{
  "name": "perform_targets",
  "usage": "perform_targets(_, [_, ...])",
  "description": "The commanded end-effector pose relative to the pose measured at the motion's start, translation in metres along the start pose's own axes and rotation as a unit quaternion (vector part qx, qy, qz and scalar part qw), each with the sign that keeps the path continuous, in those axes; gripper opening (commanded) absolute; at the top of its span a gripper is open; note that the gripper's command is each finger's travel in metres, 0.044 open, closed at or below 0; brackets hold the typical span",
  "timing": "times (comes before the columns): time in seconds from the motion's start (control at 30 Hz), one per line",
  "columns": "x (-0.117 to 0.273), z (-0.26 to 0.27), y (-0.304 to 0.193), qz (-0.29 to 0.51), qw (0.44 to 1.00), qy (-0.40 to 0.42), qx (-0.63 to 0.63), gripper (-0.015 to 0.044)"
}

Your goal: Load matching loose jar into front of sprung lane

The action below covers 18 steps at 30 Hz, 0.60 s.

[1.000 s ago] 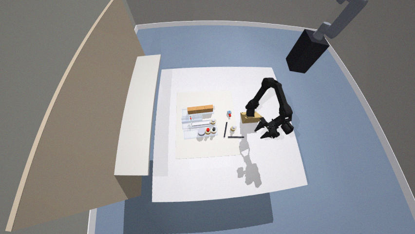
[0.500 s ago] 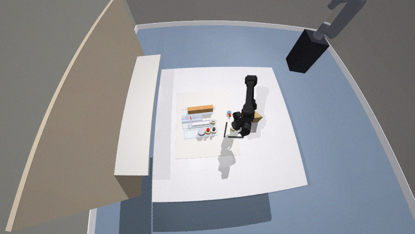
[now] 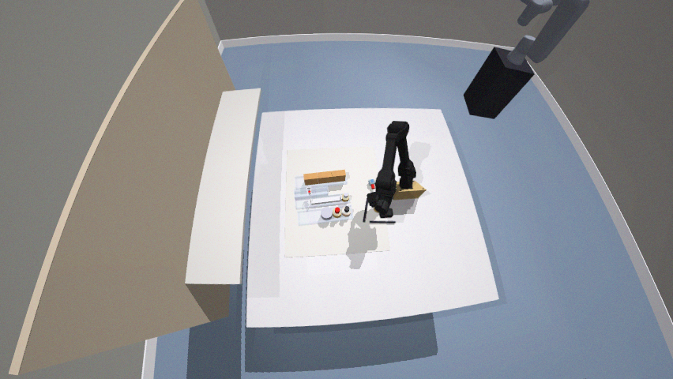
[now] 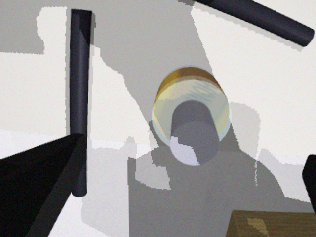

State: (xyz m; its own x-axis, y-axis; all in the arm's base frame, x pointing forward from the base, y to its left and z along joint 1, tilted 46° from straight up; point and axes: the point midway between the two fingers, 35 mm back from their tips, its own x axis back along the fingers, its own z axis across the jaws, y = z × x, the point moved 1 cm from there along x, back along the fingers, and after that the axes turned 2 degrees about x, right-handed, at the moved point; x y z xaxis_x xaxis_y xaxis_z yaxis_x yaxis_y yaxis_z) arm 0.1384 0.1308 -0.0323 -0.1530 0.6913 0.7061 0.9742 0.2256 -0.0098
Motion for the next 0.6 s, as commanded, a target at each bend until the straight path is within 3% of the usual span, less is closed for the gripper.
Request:
perform_targets(0.0, [-0.005,0.0,0.0,-0.005,1.0,0.002,0.001,0.044])
perform_targets(0.57, [-0.034,0.0,0.001,-0.005,1.0,0.002,0.001,0.044])
